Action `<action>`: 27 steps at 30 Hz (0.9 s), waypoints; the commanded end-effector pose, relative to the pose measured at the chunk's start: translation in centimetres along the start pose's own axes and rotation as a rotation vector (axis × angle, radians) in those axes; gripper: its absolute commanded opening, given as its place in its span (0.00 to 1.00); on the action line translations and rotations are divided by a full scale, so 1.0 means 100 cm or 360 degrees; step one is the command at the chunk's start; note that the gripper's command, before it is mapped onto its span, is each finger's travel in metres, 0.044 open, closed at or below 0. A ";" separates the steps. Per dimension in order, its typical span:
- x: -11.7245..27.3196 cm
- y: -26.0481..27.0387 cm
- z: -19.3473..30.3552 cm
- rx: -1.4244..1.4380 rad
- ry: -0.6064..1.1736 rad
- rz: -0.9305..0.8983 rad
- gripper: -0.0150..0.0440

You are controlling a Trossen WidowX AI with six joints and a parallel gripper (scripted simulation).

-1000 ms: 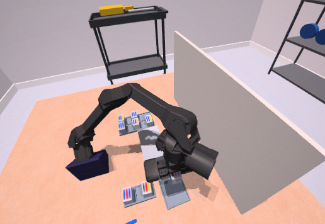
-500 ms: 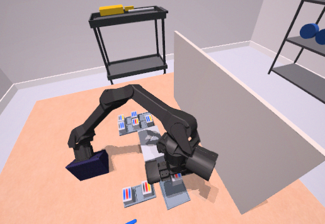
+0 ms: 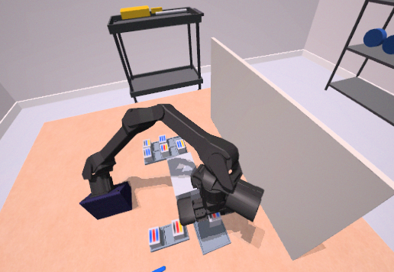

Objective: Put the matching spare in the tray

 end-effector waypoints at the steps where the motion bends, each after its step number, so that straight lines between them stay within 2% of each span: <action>1: -0.004 0.000 0.000 -0.0009 -0.0004 0.0006 0.25; 27: -0.026 -0.001 0.001 -0.0009 -0.0005 0.0007 0.25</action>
Point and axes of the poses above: the point midway between the two fingers, 35 mm back from their tips, its own x axis back along the fingers, its own y axis across the jaws, z = x × y, the point moved 2 cm from there along x, back along the fingers, and after that the axes turned 6 degrees about x, right-handed, at the moved point
